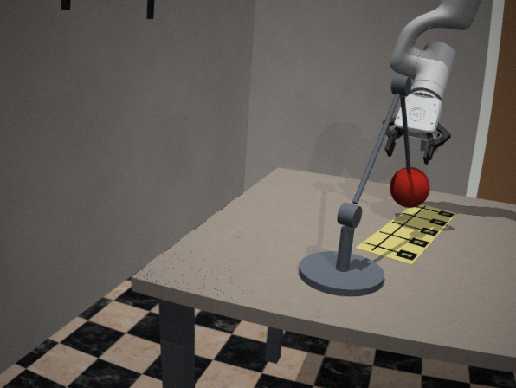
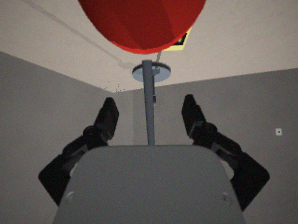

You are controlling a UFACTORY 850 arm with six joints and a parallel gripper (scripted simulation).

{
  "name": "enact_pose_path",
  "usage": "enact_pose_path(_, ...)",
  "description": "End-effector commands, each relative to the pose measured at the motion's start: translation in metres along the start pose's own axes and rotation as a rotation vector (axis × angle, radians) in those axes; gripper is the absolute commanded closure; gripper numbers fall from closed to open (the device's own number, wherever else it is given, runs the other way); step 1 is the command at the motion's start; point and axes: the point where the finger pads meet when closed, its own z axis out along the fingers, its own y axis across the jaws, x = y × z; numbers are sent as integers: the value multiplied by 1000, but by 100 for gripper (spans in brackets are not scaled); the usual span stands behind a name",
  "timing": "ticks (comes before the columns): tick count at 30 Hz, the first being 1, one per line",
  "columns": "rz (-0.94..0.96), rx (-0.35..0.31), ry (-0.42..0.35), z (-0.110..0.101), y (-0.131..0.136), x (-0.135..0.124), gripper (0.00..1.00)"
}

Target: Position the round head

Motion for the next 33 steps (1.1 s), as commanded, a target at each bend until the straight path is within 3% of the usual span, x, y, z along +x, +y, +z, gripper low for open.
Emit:
enact_pose_path(1,-1,1,0,-1,-1,0,0)
enact_pose_path(10,-1,1,0,-1,-1,0,0)
enact_pose_path(25,-1,1,0,-66,-1,0,0)
enact_pose_path(33,-1,2,0,-87,-1,0,0)
